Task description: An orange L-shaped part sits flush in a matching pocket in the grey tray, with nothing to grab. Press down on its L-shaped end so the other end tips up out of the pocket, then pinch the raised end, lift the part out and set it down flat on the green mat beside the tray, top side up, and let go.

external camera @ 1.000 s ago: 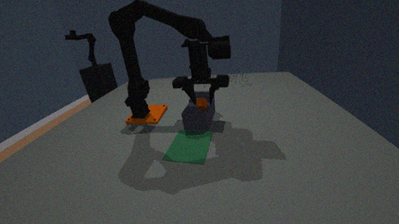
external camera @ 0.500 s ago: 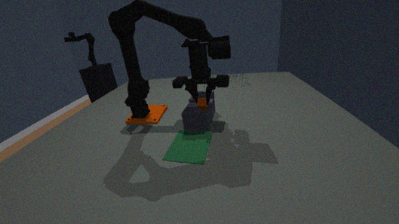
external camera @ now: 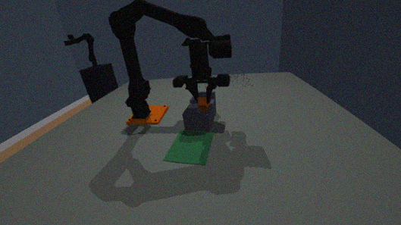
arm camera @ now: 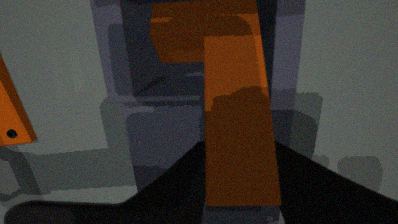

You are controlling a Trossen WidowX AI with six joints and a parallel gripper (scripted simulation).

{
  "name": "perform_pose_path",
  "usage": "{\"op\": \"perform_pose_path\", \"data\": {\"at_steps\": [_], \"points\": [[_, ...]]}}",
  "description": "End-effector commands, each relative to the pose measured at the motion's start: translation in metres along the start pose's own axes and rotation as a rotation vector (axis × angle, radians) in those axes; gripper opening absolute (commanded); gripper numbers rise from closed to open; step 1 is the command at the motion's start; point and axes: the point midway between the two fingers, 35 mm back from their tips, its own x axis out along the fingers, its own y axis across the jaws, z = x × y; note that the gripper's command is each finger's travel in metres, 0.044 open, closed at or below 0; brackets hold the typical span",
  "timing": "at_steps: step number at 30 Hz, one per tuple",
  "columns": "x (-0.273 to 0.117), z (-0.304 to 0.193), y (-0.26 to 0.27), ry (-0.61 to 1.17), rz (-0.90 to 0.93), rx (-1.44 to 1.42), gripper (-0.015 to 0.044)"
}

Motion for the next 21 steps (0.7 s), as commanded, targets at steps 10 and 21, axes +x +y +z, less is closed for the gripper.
{"op": "perform_pose_path", "data": {"at_steps": [10, 21], "points": [[-0.022, 0.000, -0.001, -0.004, -0.002, -0.002, 0.0000], [-0.039, 0.000, 0.000, -0.005, -0.001, -0.003, 0.0000]]}}
